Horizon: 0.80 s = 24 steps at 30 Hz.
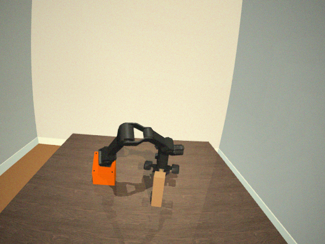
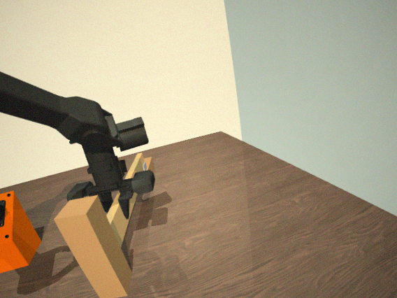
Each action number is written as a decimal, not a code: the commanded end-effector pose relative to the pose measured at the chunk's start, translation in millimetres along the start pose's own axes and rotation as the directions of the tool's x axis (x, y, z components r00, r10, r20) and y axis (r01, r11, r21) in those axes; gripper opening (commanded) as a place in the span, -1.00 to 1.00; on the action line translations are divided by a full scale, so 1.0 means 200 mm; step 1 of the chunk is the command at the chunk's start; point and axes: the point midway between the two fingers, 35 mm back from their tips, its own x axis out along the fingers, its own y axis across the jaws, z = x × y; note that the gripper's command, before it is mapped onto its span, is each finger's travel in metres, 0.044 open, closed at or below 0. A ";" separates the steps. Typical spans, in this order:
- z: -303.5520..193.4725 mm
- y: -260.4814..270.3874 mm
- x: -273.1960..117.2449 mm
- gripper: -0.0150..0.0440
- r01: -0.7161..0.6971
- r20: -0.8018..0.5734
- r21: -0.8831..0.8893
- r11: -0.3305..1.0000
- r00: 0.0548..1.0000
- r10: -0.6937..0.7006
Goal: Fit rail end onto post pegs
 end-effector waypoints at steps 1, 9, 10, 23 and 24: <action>-0.01 0.00 -0.01 -0.49 0.003 0.002 -0.002 1.000 1.000 -0.003; -0.02 0.00 0.00 -0.49 0.003 0.002 -0.002 1.000 1.000 -0.003; -0.02 0.00 0.00 -0.49 0.003 0.002 -0.002 1.000 1.000 -0.003; -0.04 0.00 0.00 -0.49 0.003 0.002 -0.002 1.000 1.000 -0.003; -0.04 0.00 0.00 -0.49 0.003 0.002 -0.002 1.000 1.000 -0.003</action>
